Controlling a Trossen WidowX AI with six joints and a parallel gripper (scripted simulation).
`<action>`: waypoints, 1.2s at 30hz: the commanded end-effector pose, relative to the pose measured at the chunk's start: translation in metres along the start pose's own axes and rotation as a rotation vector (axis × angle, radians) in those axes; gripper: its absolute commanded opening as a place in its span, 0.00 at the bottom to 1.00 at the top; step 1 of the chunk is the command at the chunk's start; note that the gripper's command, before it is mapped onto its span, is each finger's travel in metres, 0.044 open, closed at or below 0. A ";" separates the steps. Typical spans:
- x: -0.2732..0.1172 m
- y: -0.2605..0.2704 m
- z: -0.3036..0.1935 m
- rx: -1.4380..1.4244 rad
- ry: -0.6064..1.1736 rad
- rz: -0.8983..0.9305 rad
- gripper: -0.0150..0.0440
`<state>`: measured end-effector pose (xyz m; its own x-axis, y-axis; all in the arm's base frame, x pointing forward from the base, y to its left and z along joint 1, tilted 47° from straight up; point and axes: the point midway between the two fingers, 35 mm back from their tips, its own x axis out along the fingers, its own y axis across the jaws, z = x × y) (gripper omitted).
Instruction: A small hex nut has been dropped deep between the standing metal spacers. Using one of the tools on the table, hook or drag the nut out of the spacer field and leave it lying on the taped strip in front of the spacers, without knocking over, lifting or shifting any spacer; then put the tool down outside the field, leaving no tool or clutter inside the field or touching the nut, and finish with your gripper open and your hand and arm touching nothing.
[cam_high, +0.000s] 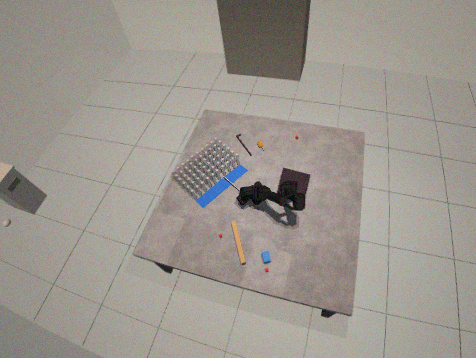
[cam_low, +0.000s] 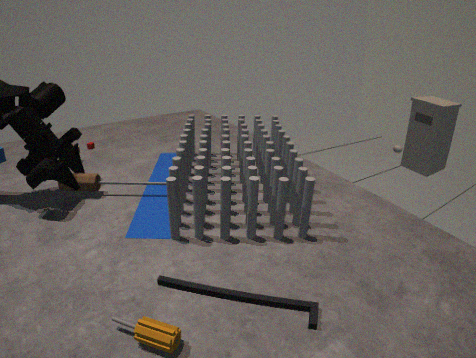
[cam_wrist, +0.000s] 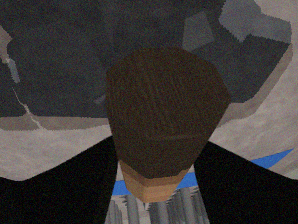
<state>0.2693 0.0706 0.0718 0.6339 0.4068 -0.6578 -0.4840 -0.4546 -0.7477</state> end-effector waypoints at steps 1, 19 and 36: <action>-0.003 -0.003 -0.004 -0.006 0.006 -0.007 0.25; -0.022 -0.004 0.007 -0.005 0.006 -0.006 0.25; -0.049 -0.004 0.005 -0.012 0.004 0.021 0.25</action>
<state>0.2344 0.0636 0.0986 0.6213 0.3992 -0.6743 -0.4958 -0.4661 -0.7328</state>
